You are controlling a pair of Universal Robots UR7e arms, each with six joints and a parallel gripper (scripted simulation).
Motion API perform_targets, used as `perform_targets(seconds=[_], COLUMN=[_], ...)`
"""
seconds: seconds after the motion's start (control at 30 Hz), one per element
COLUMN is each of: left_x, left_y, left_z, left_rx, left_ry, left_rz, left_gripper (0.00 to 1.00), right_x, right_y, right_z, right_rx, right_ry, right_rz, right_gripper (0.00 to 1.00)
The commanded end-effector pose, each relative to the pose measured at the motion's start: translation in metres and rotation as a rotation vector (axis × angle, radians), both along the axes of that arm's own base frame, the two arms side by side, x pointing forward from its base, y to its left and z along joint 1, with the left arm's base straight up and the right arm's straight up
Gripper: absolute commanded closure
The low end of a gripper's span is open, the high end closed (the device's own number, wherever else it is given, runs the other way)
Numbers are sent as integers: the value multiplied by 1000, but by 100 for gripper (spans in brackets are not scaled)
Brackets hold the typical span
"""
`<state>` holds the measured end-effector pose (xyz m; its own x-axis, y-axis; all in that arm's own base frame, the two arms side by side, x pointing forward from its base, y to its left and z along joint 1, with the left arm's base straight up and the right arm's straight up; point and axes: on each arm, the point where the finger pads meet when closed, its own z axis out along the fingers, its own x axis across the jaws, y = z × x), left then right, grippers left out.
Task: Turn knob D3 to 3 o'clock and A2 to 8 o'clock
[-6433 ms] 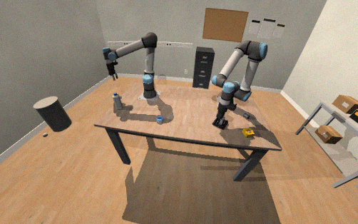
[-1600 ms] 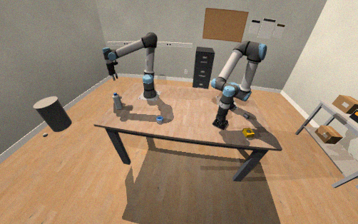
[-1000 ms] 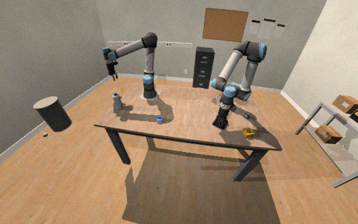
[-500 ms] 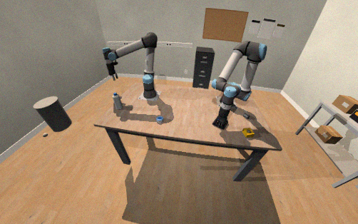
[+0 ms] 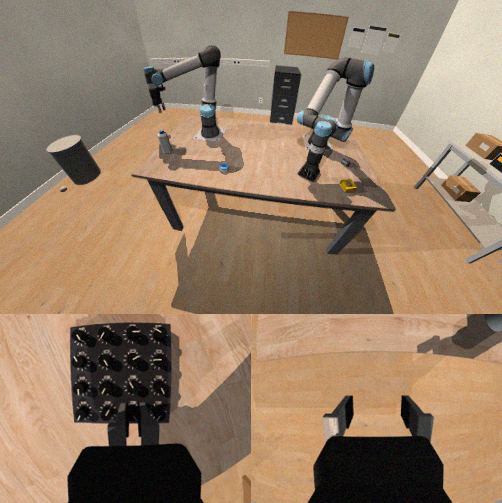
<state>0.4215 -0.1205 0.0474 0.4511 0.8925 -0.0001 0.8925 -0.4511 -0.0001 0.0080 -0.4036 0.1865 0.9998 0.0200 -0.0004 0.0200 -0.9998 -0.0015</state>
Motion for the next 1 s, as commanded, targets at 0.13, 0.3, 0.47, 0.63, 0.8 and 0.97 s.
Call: perform_targets(seconds=[0.13,0.3,0.47,0.63,0.8,0.97], left_x=[0,0,0,0,0,0], left_y=[0,0,0,0,0,0], left_z=[0,0,0,0,0,0], left_rx=[-1,-1,-1,-1,-1,-1], left_ry=[-1,-1,-1,-1,-1,-1], left_rz=[9,9,9,9,9,9], left_gripper=[70,70,54,54,54,54], right_x=[0,0,0,0,0,0], right_y=[0,0,0,0,0,0], right_z=[0,0,0,0,0,0], right_rx=[-2,-2,-2,-2,-2,-2], right_ry=[0,0,0,0,0,0], right_rz=[0,0,0,0,0,0], right_gripper=[0,0,0,0,0,0])
